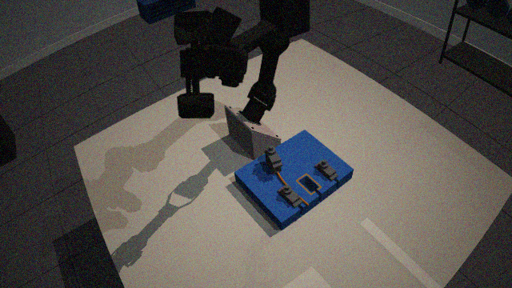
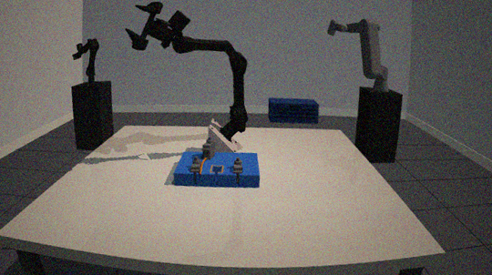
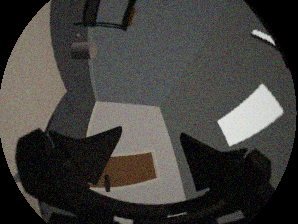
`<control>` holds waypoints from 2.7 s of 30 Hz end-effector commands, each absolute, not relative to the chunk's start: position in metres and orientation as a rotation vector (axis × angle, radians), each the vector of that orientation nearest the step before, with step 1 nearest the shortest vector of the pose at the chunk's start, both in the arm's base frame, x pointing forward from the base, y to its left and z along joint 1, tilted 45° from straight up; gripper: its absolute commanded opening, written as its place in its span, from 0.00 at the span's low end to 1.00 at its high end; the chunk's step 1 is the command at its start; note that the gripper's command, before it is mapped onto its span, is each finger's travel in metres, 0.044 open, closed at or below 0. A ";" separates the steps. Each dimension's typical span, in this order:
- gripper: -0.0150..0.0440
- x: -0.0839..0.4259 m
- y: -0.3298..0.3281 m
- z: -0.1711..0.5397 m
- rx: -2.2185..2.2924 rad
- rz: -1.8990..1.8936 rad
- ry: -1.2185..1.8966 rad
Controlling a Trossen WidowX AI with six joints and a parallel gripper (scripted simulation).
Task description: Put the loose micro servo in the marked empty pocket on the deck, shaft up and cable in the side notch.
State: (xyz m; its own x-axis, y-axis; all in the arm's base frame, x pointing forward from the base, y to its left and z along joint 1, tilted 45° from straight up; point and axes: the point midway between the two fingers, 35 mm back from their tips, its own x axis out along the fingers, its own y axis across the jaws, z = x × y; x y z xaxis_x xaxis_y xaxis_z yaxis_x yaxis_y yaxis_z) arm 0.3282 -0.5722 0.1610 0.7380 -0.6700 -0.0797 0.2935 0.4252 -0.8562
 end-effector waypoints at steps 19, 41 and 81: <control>1.00 0.355 -0.451 0.047 -0.379 -0.227 0.749; 1.00 0.315 -0.280 -0.010 0.213 0.125 1.107; 1.00 0.222 -0.090 0.007 0.814 0.413 1.551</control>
